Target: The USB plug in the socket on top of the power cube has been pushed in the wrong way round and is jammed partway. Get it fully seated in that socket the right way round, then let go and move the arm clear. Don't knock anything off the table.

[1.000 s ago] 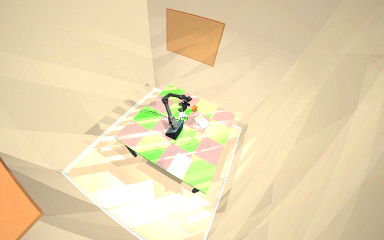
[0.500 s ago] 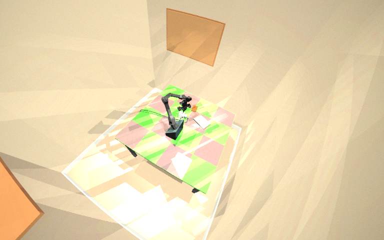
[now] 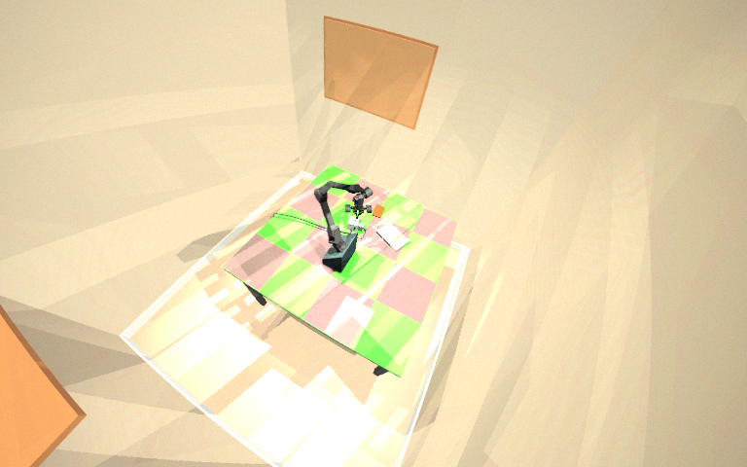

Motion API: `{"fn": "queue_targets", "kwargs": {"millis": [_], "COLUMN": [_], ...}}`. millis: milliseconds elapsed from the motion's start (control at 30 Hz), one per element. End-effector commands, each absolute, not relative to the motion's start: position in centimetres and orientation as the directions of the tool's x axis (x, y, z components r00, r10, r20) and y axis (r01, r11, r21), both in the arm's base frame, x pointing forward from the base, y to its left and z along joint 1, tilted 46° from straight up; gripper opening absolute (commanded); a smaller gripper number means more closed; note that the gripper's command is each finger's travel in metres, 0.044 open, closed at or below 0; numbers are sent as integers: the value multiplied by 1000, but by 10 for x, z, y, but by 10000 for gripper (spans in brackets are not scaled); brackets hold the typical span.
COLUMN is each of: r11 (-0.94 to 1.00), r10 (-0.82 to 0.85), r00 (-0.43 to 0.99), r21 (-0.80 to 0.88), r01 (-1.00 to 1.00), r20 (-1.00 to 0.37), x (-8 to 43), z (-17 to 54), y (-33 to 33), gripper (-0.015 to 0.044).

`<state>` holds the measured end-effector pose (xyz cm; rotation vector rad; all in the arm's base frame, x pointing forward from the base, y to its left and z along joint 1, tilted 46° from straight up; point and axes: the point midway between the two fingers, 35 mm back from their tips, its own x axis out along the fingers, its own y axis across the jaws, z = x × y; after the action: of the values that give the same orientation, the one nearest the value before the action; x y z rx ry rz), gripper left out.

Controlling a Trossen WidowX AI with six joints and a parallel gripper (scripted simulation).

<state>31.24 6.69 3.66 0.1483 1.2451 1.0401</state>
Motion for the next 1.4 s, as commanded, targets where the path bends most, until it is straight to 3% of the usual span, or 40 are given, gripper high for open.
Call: {"fn": "queue_targets", "kwargs": {"millis": [0, 667, 1367], "r11": [601, 703, 608], "r10": [711, 711, 711], "r00": [-50, -50, -50], "r21": [642, 710, 578], "r01": [-476, 27, 544], "r20": [-702, -702, -702], "x": [312, 312, 312], "z": [36, 36, 36], "y": [67, 67, 67], "gripper": [0, 0, 0]}}
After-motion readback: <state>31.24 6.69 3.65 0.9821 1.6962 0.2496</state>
